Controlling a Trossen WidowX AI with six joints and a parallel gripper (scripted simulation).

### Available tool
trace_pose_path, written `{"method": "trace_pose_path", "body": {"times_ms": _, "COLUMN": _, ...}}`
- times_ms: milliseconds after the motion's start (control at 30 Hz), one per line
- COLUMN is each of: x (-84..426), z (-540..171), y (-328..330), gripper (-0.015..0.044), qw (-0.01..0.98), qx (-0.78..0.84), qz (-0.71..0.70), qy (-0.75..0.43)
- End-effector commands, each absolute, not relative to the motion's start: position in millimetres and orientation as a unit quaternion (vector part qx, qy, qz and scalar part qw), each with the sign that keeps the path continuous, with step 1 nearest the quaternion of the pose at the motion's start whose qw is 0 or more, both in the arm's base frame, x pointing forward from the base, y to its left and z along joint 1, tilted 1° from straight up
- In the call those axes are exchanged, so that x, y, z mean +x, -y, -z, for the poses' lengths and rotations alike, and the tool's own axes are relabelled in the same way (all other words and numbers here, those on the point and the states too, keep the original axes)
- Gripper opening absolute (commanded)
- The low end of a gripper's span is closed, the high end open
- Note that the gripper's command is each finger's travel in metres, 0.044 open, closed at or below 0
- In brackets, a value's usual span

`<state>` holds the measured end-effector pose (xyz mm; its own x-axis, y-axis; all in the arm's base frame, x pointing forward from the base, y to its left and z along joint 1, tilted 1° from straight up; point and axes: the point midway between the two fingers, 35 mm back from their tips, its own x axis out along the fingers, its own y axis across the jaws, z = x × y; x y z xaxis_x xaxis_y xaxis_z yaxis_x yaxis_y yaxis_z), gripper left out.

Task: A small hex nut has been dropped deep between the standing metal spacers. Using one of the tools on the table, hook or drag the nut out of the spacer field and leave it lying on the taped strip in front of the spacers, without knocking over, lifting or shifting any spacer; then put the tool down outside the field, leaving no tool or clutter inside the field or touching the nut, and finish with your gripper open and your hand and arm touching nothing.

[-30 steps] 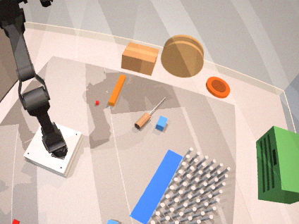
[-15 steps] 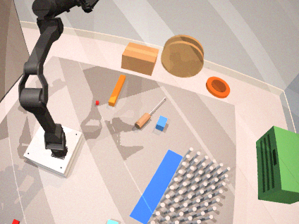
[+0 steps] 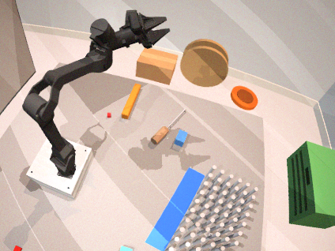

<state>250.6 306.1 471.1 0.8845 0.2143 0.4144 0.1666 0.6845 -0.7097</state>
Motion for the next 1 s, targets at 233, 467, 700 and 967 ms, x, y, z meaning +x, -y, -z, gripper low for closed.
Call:
{"method": "trace_pose_path", "body": {"times_ms": 233, "x": 362, "z": -364, "y": -230, "gripper": 0.044, "qw": 0.913, "qx": -0.383, "qz": -0.003, "qy": 0.141}}
{"method": "trace_pose_path", "body": {"times_ms": 467, "x": 408, "z": -283, "y": -143, "gripper": 0.044, "qw": 0.941, "qx": -0.336, "qz": 0.016, "qy": 0.04}}
{"method": "trace_pose_path", "body": {"times_ms": 700, "x": 417, "z": -200, "y": -43, "gripper": 0.044, "qw": 0.965, "qx": -0.247, "qz": 0.057, "qy": -0.075}}
{"method": "trace_pose_path", "body": {"times_ms": 967, "x": 377, "z": -109, "y": 61, "gripper": 0.044, "qw": 0.966, "qx": -0.094, "qz": 0.134, "qy": -0.198}}
